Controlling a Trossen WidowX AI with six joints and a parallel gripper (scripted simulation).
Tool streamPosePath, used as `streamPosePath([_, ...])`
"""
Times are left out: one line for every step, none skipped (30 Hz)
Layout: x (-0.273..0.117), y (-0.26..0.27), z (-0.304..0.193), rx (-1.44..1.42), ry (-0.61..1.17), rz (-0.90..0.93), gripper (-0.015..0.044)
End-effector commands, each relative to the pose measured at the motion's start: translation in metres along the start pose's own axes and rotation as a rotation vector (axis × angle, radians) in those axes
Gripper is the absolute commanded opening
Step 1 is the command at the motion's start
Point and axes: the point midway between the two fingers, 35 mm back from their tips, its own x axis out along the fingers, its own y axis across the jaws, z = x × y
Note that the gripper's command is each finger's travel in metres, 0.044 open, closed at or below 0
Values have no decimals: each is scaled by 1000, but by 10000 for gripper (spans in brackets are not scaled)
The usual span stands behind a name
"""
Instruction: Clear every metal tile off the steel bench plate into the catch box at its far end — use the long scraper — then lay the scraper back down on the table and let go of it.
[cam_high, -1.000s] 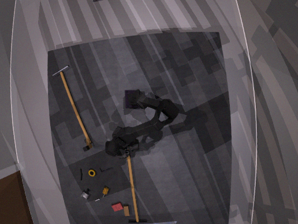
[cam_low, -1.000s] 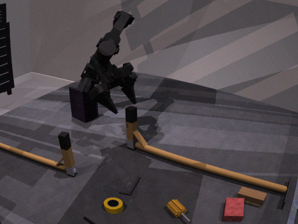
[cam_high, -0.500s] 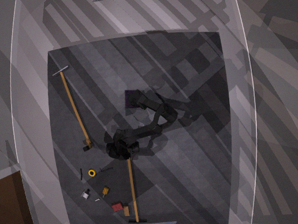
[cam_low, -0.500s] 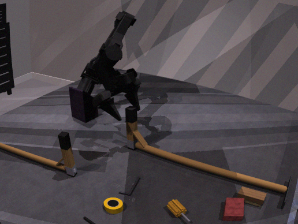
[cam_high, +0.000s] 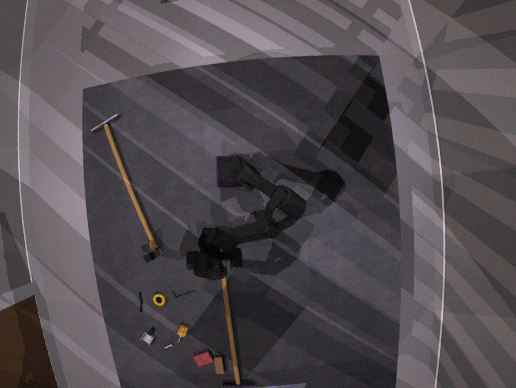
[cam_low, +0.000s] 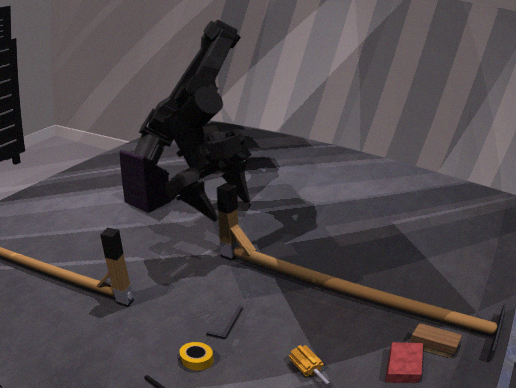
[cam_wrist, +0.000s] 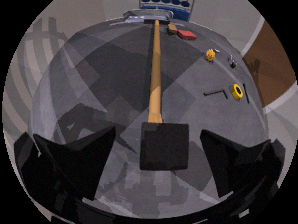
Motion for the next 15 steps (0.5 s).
streamPosePath([7,0,-2,7,1,-1,440])
streamPosePath([9,0,-2,7,1,-1,440])
streamPosePath([10,0,-2,8,0,0,440])
streamPosePath([12,1,-2,8,0,1,440])
streamPosePath([14,1,-2,8,-1,1,440])
streamPosePath([15,1,-2,8,-1,2,440])
streamPosePath([16,2,-2,8,-2,2,440])
streamPosePath([17,2,-2,8,-2,3,440])
streamPosePath([12,2,-1,1,-3,4,414])
streamPosePath([12,2,-1,1,-3,4,387])
streamPosePath([12,2,-1,1,-3,4,361])
streamPosePath([12,2,-1,1,-3,4,335])
streamPosePath([12,2,-1,1,-3,4,309])
streamPosePath([12,2,-1,1,-3,4,282])
streamPosePath([12,2,-1,1,-3,4,256])
